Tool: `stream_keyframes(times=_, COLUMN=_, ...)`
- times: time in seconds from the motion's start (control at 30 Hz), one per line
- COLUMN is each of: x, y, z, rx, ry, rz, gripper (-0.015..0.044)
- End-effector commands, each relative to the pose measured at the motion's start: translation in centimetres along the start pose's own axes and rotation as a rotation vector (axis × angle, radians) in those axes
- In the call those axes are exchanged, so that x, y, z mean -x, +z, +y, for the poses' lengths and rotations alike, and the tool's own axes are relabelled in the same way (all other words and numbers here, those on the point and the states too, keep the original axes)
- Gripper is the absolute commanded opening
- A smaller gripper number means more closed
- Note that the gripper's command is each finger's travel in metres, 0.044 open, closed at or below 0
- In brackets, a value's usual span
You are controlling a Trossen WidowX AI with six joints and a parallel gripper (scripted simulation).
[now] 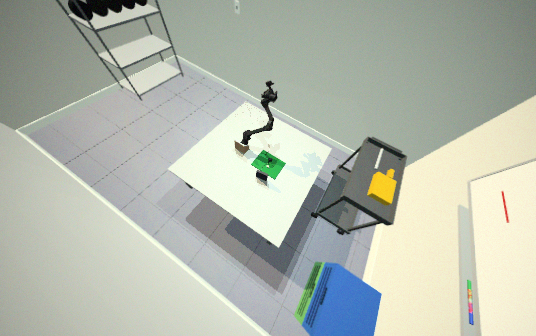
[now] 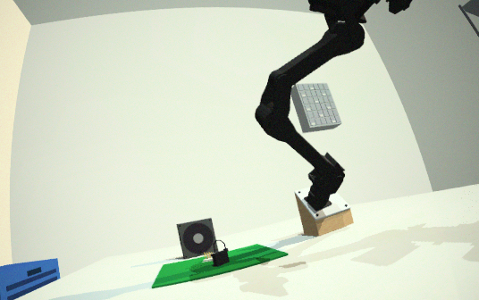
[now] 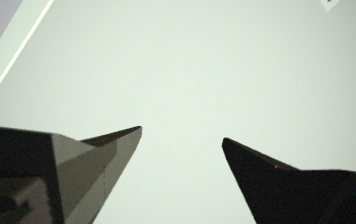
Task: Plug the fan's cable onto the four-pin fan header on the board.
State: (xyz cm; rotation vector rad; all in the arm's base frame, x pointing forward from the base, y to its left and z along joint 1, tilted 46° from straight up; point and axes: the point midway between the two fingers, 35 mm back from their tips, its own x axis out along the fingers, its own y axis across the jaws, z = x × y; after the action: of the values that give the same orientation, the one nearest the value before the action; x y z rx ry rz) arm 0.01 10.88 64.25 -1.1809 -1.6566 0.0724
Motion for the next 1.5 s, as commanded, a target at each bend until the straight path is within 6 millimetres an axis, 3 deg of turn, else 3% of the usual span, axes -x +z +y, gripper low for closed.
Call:
stream_keyframes(times=0.0, x=0.0, y=0.0, z=0.0, rx=0.0, ry=0.0, rz=0.0, gripper=0.0426)
stream_keyframes(times=0.17, x=-0.1, y=0.1, z=-0.1, rx=0.021, ry=-0.002, rz=0.001, gripper=0.044)
stream_keyframes(times=0.27, x=-0.4, y=0.7, z=-0.8, rx=0.132, ry=-0.01, rz=0.004, gripper=0.044)
stream_keyframes(times=0.5, x=-1.7, y=4.9, z=-1.7, rx=0.547, ry=-0.027, rz=0.019, gripper=0.044)
stream_keyframes(times=0.73, x=-4.1, y=9.9, z=0.8, rx=0.95, ry=-0.015, rz=-0.045, gripper=0.044)
stream_keyframes(times=0.9, x=-5.8, y=12.9, z=5.0, rx=1.21, ry=0.02, rz=-0.145, gripper=0.044)
stream_keyframes(times=1.1, x=-7.3, y=15.1, z=12.4, rx=1.471, ry=0.094, rz=-0.319, gripper=0.044)
stream_keyframes(times=1.27, x=-7.4, y=15.2, z=19.8, rx=1.631, ry=0.179, rz=-0.501, gripper=0.044)
stream_keyframes(times=1.47, x=-5.7, y=13.4, z=28.8, rx=1.751, ry=0.301, rz=-0.744, gripper=0.044)
